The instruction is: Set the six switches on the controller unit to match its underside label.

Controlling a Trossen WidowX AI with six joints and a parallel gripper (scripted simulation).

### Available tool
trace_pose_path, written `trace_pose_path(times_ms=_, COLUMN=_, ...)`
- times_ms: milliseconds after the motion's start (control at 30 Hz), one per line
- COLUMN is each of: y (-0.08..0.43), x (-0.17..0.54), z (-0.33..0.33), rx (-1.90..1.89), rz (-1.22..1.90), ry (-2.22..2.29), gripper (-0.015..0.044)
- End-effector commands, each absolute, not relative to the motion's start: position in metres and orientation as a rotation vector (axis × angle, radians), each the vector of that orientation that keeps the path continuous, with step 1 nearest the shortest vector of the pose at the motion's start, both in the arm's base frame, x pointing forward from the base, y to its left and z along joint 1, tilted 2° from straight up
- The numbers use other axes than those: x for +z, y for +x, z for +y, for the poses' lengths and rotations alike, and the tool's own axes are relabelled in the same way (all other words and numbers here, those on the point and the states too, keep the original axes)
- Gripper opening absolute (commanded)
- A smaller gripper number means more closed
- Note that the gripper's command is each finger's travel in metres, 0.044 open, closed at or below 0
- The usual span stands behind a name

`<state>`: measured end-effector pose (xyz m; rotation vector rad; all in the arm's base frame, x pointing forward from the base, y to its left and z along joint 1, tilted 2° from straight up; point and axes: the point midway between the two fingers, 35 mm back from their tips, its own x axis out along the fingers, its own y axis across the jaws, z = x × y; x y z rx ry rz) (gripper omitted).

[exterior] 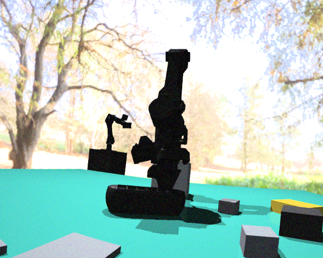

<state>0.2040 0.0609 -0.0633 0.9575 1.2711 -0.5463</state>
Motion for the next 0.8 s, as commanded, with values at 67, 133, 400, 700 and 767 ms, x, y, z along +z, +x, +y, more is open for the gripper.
trace_pose_path(times_ms=67, y=0.1989, x=-0.0721, z=0.0602, rx=-0.555, rz=1.285, ry=0.955, gripper=0.0000)
trace_pose_path(times_ms=133, y=0.1991, x=-0.0721, z=0.0603, rx=-0.555, rz=1.285, ry=0.955, gripper=0.0000)
trace_pose_path(times_ms=400, y=0.2014, x=-0.0721, z=0.0618, rx=-0.554, rz=1.285, ry=0.955, gripper=0.0000)
trace_pose_path(times_ms=700, y=0.2044, x=-0.0721, z=0.0637, rx=-0.554, rz=1.284, ry=0.955, gripper=0.0000)
trace_pose_path(times_ms=767, y=0.2051, x=-0.0721, z=0.0641, rx=-0.554, rz=1.284, ry=0.955, gripper=0.0000)
